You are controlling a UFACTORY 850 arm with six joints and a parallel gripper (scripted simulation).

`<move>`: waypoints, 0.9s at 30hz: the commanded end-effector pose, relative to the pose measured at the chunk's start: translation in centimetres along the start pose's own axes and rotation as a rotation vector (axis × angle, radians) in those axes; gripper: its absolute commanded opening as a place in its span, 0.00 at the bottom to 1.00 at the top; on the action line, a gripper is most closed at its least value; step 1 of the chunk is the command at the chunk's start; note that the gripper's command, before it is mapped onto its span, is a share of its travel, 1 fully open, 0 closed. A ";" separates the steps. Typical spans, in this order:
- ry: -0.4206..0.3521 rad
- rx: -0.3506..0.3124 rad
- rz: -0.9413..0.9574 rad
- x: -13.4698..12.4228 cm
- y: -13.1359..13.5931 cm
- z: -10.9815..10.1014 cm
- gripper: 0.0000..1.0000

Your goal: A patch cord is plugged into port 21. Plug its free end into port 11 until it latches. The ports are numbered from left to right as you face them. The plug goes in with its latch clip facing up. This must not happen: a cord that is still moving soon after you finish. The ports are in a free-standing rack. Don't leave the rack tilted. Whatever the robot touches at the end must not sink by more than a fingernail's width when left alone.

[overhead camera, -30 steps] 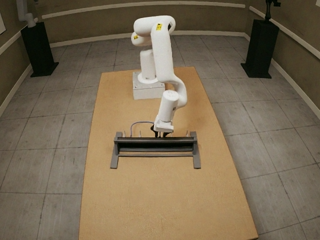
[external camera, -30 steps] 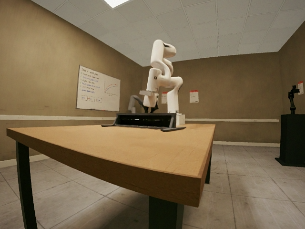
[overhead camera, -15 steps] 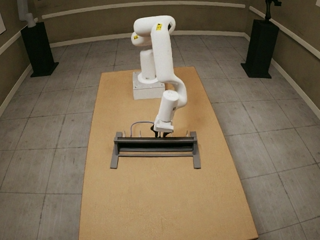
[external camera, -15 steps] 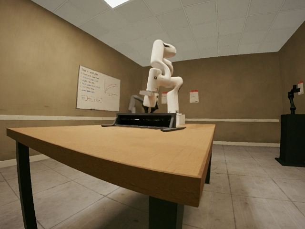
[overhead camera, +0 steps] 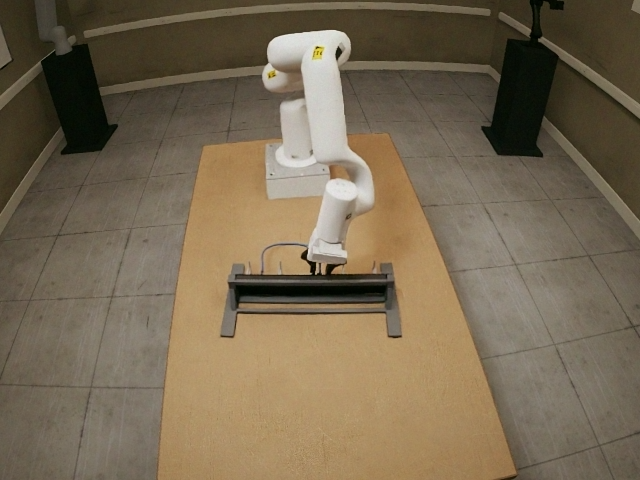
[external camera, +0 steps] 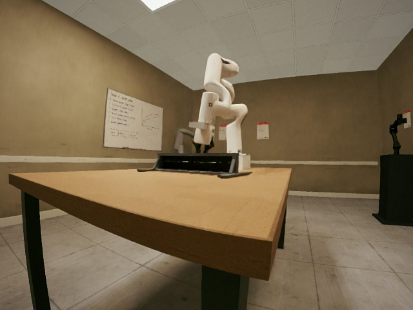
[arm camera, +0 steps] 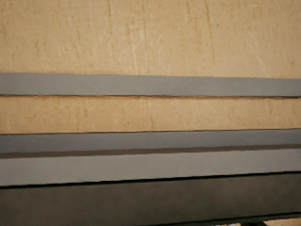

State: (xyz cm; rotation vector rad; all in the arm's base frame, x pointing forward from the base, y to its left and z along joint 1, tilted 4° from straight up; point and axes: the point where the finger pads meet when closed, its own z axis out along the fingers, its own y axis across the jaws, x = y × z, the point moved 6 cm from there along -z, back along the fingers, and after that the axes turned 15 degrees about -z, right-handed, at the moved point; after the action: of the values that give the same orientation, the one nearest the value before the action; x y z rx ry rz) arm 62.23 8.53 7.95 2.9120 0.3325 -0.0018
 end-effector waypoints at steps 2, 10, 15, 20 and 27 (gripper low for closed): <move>0.002 0.000 0.000 0.0 0.1 -0.7 0.39; 0.002 0.000 0.000 -0.1 0.5 -2.8 0.39; 0.002 0.000 0.000 -0.2 0.7 -4.1 0.39; 0.002 0.000 0.000 -0.3 0.9 -5.3 0.39; 0.002 0.000 0.000 -0.4 1.2 -7.0 0.39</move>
State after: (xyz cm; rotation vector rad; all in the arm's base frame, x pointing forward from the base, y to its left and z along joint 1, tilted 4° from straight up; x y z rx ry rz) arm 61.90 8.68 14.07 2.9120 0.3325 -0.0017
